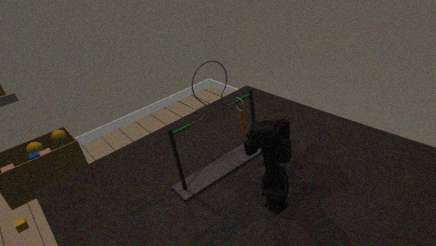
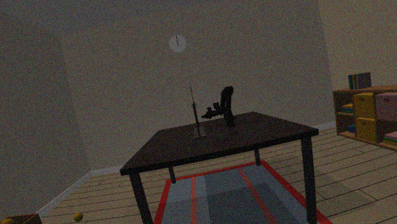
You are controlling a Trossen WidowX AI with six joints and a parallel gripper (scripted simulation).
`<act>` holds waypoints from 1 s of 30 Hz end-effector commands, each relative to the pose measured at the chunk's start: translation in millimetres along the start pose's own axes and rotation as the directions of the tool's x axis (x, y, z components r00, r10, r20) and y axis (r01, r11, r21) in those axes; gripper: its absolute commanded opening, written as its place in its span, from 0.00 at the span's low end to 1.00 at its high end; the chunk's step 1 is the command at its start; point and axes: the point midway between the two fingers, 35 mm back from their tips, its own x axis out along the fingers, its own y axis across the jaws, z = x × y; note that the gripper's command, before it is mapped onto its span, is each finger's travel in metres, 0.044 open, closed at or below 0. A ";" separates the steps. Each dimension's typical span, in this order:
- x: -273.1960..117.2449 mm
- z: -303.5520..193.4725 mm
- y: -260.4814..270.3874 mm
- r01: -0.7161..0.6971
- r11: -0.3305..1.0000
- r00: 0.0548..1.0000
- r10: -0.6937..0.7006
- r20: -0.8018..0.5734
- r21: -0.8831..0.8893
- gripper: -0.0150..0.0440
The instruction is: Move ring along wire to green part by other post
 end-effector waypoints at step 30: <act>47.5 4.6 -4.7 0.002 1.000 1.000 -0.002 0.005 -0.003 0.53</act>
